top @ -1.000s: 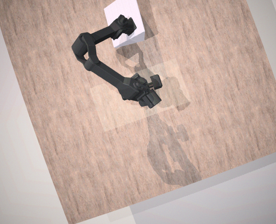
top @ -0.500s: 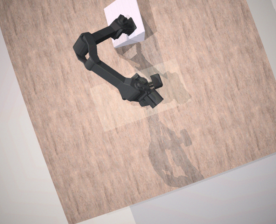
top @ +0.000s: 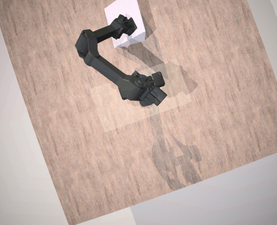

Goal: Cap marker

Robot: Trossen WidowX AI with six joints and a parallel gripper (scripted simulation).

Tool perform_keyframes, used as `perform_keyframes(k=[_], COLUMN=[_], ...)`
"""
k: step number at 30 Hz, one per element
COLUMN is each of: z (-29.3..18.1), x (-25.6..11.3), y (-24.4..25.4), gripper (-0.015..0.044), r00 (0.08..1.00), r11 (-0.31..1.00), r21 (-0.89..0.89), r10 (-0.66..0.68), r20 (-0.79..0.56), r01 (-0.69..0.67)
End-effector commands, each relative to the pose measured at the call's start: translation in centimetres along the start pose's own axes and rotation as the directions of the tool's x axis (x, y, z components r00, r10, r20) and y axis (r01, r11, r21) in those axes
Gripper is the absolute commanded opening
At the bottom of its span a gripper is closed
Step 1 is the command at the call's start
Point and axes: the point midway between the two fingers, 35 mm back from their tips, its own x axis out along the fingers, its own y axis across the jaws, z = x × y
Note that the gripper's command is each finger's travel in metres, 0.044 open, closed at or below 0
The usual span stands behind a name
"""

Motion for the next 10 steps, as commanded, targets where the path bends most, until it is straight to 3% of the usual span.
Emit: perform_keyframes(k=[1, 8, 10], z=[0.09, 0.09, 0.09], x=[-0.19, -0.19, -0.19], y=[0.03, 0.03, 0.03], gripper=[0.0263, 0.044, 0.044], r00=[1.0, 1.0, 1.0], r11=[1.0, 1.0, 1.0], r21=[0.007, 0.007, 0.007], r10=[0.005, 0.005, 0.005], r20=[0.002, 0.002, 0.002], r01=[-0.005, -0.005, -0.005])
